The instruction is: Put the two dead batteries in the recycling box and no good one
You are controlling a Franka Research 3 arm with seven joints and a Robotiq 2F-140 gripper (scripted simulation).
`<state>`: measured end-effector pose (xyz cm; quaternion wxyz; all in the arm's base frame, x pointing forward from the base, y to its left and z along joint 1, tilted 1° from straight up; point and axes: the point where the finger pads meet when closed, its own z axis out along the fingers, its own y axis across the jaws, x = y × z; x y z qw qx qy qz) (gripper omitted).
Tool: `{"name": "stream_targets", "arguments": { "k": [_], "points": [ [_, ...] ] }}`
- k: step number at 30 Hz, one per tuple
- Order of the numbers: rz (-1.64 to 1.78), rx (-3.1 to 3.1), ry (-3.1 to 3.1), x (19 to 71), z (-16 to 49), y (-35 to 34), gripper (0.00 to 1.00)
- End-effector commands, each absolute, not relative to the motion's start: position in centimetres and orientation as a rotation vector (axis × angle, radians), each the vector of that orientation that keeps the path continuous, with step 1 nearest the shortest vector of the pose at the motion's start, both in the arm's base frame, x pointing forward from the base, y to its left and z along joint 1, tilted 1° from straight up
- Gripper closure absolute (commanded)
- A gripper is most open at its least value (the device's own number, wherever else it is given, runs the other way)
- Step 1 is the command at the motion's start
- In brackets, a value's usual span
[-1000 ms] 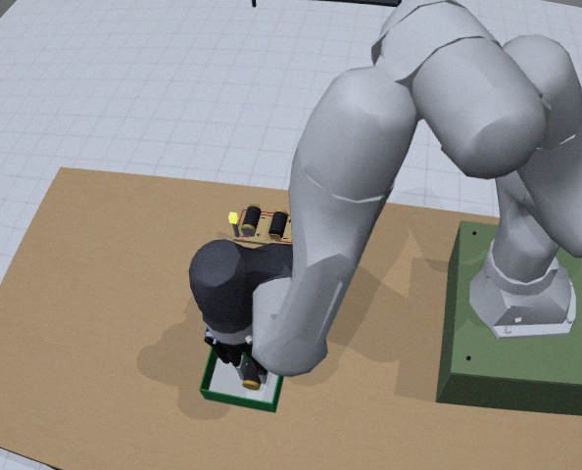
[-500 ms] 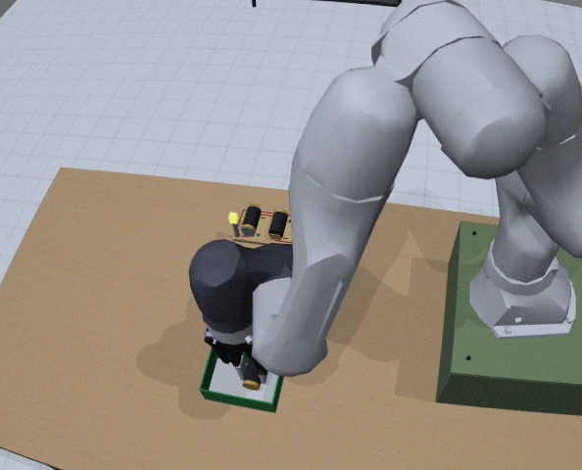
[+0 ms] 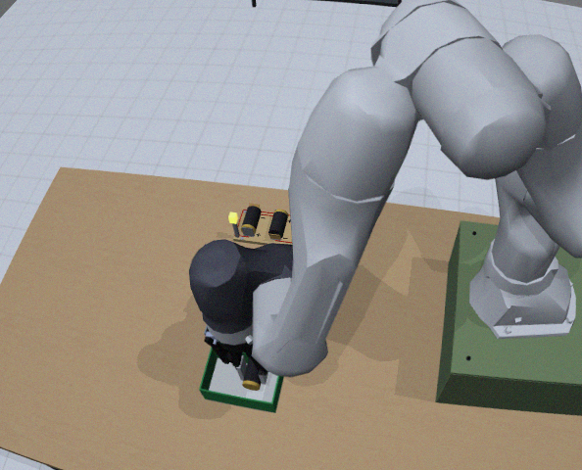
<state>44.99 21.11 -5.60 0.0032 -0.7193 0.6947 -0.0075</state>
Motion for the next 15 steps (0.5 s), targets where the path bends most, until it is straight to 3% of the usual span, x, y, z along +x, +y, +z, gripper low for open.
{"name": "stream_targets", "arguments": {
  "k": [1, 15],
  "points": [
    [-0.025, -2.257, 2.172, 45.1, -6.1, 21.2, 0.84],
    [-0.025, -2.257, 2.172, 45.1, -11.1, 21.2, 0.84]
  ]
}}
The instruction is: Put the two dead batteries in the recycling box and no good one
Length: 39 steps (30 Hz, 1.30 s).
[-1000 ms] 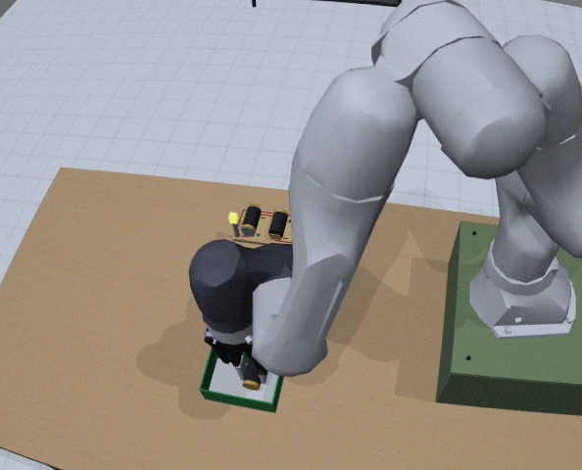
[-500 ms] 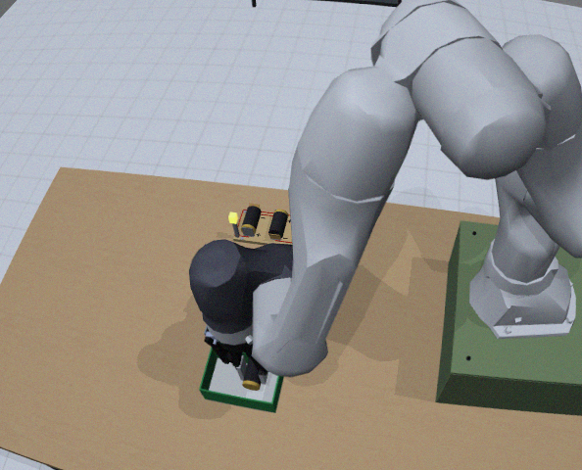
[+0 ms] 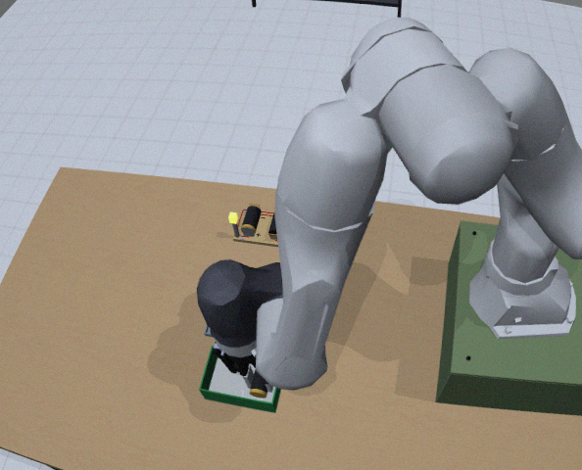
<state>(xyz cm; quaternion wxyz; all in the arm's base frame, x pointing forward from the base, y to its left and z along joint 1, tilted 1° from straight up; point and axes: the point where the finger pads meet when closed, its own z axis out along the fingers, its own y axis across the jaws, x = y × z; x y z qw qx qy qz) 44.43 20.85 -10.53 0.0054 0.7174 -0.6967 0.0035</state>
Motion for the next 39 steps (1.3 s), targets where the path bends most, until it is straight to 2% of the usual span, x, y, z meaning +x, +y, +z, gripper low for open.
{"name": "stream_targets", "arguments": {
  "k": [1, 18, 19, 39],
  "points": [
    [0.025, 2.270, -2.185, 45.15, -11.34, 21.15, 0.84],
    [0.025, 2.270, -2.185, 45.16, -11.94, 21.15, 0.84],
    [0.025, 2.270, -2.185, 45.16, -11.94, 21.15, 0.71],
    [0.025, 2.270, -2.185, 45.16, -11.94, 21.15, 0.71]
  ]
}}
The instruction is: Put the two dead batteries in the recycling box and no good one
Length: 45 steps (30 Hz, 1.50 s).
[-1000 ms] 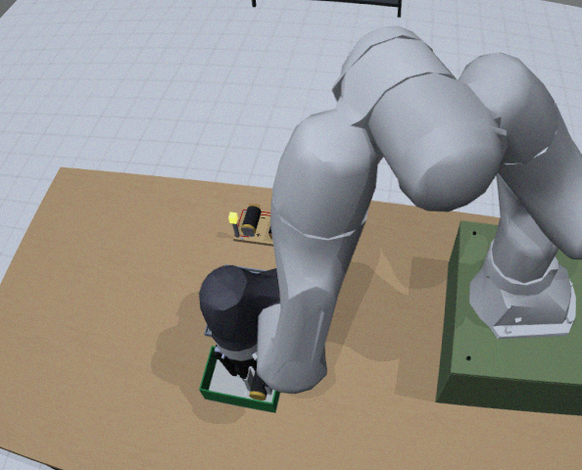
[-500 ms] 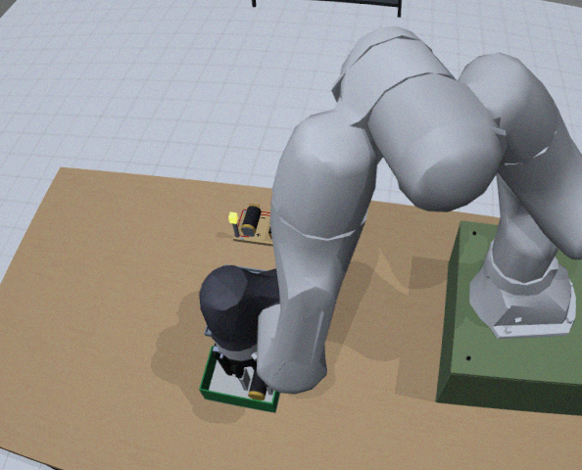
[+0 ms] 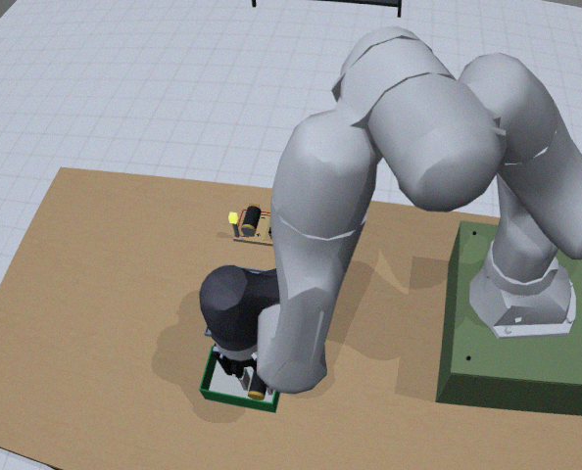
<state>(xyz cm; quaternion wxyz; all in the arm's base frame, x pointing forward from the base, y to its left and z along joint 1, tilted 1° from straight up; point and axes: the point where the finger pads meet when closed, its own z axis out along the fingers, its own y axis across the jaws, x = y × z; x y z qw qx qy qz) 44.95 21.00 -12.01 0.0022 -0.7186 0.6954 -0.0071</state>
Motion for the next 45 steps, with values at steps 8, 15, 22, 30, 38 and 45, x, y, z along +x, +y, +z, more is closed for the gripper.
{"name": "stream_targets", "arguments": {
  "k": [8, 15, 22, 30, 38, 45],
  "points": [
    [-0.025, -2.257, 2.172, 45.1, -11.3, 21.1, 0.71],
    [-0.025, -2.257, 2.172, 45.1, -8.7, 21.2, 0.71],
    [-0.025, -2.257, 2.172, 45.0, -5.4, 21.2, 0.71],
    [-0.025, -2.257, 2.172, 45.0, -3.7, 21.2, 0.71],
    [-0.025, -2.257, 2.172, 45.0, -3.4, 21.2, 0.71],
    [-0.025, -2.257, 2.172, 45.0, -1.6, 21.2, 0.71]
  ]
}}
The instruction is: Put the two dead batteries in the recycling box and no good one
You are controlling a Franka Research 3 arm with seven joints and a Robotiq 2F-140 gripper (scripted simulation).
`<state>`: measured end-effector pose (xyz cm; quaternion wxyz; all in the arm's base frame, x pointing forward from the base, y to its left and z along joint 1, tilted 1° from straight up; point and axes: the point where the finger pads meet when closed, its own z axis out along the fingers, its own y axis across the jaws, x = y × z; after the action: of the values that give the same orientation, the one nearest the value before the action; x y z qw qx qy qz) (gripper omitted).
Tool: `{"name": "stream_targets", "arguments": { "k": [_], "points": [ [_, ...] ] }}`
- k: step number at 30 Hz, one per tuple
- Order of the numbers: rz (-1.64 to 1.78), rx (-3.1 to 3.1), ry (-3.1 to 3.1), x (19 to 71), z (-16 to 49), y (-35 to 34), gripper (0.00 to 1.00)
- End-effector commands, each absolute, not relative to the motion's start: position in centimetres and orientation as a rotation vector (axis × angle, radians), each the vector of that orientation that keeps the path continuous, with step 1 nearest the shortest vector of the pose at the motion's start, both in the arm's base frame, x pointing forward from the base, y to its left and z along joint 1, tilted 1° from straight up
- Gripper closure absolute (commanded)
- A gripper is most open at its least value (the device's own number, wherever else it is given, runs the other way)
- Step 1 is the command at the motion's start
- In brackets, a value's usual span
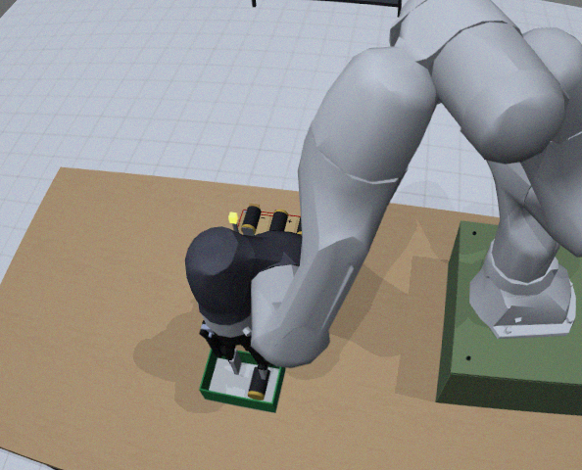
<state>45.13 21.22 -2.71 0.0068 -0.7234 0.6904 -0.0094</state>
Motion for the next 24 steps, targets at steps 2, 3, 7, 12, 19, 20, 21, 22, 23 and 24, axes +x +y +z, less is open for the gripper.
{"name": "stream_targets", "arguments": {
  "k": [2, 3, 7, 12, 19, 20, 21, 22, 23, 24],
  "points": [
    [-0.025, -2.257, 2.172, 45.0, -0.6, 21.2, 0.71],
    [-0.025, -2.257, 2.172, 45.0, -0.4, 21.2, 0.71],
    [-0.025, -2.257, 2.172, 45.0, -0.4, 21.2, 0.71],
    [-0.025, -2.257, 2.172, 45.5, -0.4, 20.0, 0.71],
    [-0.025, -2.257, 2.172, 47.3, -0.3, 15.8, 0.71],
    [-0.025, -2.257, 2.172, 47.8, -0.3, 14.6, 0.71],
    [-0.025, -2.257, 2.172, 48.4, -0.3, 13.4, 0.71],
    [-0.025, -2.257, 2.172, 49.0, -0.3, 12.0, 0.71],
    [-0.025, -2.257, 2.172, 49.6, -0.3, 10.6, 0.71],
    [-0.025, -2.257, 2.172, 50.2, -0.3, 9.2, 0.71]
  ]
}}
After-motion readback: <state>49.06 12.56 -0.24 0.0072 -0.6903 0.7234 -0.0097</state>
